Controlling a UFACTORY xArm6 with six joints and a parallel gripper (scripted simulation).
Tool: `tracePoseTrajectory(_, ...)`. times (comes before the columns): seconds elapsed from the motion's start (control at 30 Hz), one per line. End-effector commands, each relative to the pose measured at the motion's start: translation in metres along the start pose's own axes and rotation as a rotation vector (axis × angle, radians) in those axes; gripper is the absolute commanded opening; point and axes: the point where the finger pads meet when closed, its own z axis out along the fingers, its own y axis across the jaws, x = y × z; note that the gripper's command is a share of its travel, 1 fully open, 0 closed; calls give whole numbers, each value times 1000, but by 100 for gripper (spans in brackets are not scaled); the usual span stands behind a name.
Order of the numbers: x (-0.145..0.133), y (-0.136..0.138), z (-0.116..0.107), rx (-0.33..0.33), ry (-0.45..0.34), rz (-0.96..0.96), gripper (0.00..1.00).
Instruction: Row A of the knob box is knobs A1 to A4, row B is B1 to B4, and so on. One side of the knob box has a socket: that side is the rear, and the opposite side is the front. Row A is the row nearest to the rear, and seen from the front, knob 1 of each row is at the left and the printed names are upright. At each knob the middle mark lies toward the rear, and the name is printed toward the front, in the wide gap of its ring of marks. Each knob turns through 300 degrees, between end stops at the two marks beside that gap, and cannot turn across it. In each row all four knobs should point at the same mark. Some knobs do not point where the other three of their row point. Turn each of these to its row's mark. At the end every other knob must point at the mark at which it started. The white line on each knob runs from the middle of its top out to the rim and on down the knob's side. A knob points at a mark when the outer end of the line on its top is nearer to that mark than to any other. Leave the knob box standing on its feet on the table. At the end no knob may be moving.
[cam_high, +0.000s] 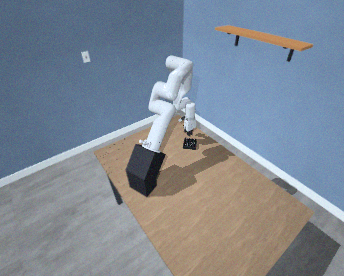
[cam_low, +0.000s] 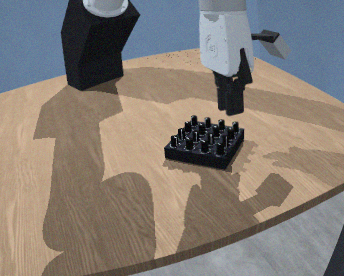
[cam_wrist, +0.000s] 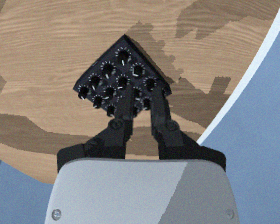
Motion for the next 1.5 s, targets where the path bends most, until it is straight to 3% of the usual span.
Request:
tracePoseTrajectory(0.0,0,1,-1,43,6,94,19)
tracePoseTrajectory(1.07,0,-1,-10,45,-17,975,19)
tracePoseTrajectory(1.47,0,-2,-11,45,-20,1065,19)
